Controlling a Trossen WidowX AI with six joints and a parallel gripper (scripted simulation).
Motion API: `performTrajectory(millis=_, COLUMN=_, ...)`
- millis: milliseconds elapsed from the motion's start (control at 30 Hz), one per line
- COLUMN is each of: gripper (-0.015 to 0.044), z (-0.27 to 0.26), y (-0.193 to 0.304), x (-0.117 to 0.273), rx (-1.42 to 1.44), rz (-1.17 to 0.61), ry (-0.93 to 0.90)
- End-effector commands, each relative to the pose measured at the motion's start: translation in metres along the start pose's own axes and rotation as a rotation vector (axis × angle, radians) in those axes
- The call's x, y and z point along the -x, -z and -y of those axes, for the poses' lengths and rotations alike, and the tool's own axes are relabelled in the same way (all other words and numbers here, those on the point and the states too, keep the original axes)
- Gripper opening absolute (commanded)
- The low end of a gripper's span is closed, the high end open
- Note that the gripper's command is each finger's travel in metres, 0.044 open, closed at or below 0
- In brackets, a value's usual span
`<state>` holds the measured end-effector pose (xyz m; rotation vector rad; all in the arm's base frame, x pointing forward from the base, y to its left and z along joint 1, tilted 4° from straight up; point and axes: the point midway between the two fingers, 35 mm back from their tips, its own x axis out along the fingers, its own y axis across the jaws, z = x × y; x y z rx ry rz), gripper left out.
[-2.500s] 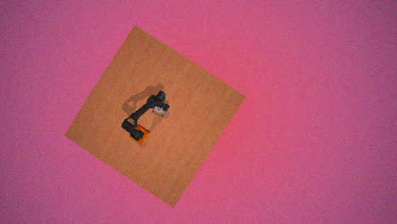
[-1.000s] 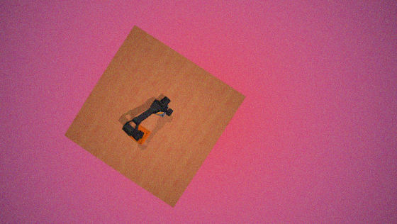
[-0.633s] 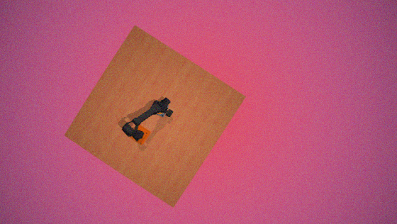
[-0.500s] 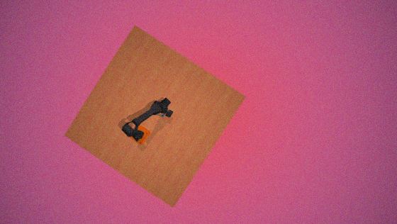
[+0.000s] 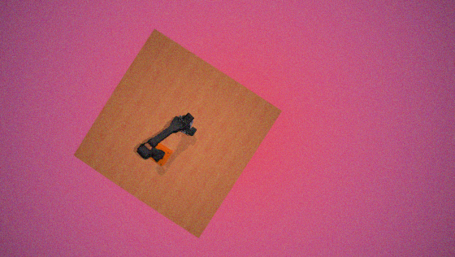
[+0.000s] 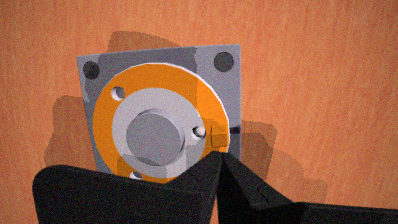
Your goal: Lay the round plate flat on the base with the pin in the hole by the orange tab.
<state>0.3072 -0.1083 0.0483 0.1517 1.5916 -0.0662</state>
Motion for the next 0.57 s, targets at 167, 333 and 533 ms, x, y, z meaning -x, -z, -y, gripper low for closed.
performTrajectory(millis=167, gripper=0.0000, z=-0.0002, y=0.0002, x=0.0030, rx=0.000, rz=0.004, ry=0.001)
performTrajectory(millis=333, gripper=0.0000, z=-0.0002, y=0.0002, x=0.0030, rx=0.000, rz=0.004, ry=0.001)
performTrajectory(millis=533, gripper=0.0000, z=-0.0002, y=0.0002, x=0.0030, rx=0.000, rz=0.004, ry=0.001)
